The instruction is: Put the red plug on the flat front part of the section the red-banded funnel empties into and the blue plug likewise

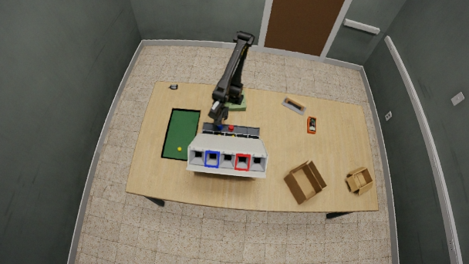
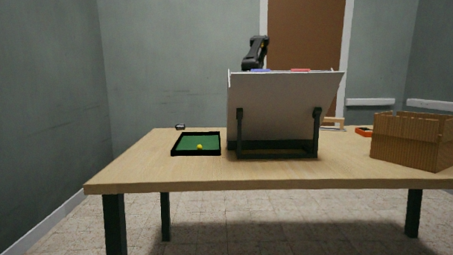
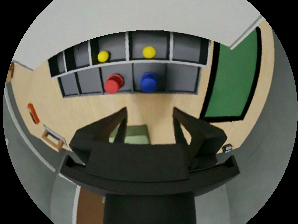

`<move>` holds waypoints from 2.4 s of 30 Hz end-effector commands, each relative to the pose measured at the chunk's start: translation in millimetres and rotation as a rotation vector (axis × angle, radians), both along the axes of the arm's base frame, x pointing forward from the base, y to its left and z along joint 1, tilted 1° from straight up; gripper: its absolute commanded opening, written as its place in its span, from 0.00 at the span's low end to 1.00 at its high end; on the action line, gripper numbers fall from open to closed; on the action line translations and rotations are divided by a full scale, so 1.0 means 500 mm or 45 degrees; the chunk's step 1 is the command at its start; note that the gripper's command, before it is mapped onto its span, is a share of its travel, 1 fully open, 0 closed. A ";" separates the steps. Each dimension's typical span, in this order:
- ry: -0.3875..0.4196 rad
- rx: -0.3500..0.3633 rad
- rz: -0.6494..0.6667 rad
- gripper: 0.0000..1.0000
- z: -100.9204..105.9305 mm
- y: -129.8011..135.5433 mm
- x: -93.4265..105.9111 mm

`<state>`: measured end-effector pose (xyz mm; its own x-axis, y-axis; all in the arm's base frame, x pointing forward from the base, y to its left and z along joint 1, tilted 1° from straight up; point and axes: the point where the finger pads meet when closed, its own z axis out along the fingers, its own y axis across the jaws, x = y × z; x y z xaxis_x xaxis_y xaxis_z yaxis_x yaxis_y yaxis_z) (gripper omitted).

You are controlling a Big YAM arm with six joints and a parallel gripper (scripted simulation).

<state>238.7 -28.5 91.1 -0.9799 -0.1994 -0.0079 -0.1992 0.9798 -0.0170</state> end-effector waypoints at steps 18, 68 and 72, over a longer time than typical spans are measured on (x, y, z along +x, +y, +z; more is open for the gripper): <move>-0.001 0.004 -0.005 0.59 0.045 0.003 0.013; -0.033 0.008 -0.001 0.59 0.365 0.167 0.008; -0.033 0.009 -0.001 0.59 0.366 0.168 0.008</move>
